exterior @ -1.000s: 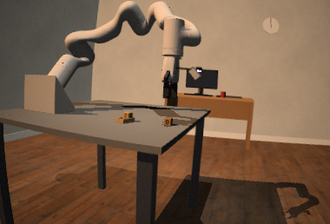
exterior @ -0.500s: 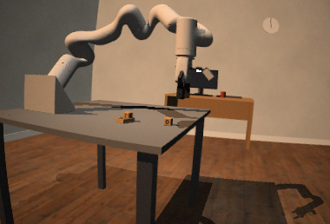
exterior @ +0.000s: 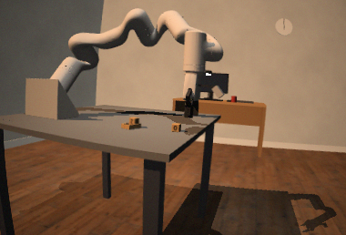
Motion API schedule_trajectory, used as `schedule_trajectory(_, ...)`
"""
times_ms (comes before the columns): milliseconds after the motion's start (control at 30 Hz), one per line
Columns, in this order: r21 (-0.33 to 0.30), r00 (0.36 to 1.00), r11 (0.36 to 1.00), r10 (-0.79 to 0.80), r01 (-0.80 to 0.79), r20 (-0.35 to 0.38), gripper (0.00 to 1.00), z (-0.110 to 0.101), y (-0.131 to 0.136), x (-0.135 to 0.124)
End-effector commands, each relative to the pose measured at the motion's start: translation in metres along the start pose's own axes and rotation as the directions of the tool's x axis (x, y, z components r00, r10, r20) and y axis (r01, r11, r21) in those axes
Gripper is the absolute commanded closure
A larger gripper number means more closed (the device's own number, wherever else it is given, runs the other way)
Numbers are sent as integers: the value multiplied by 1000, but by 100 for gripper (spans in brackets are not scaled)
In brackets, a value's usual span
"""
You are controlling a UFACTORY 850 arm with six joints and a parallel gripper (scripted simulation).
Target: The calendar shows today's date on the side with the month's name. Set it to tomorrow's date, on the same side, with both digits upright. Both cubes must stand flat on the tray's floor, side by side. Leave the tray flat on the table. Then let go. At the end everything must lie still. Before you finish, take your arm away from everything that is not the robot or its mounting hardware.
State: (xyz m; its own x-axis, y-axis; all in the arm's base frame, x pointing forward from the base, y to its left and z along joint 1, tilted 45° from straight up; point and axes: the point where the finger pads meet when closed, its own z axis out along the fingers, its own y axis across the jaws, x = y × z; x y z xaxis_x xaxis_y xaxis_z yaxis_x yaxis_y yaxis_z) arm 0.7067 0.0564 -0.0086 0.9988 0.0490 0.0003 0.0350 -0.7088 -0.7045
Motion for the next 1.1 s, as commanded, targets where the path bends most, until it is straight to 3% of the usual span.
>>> schedule_trajectory(0,0,1000,1000,-1,1,-2,0,4,0,1)
schedule_trajectory(667,0,1000,1000,-1,1,-2,0,29,0,1)
schedule_trajectory(1067,0,1000,1000,-1,1,-2,0,30,0,1)
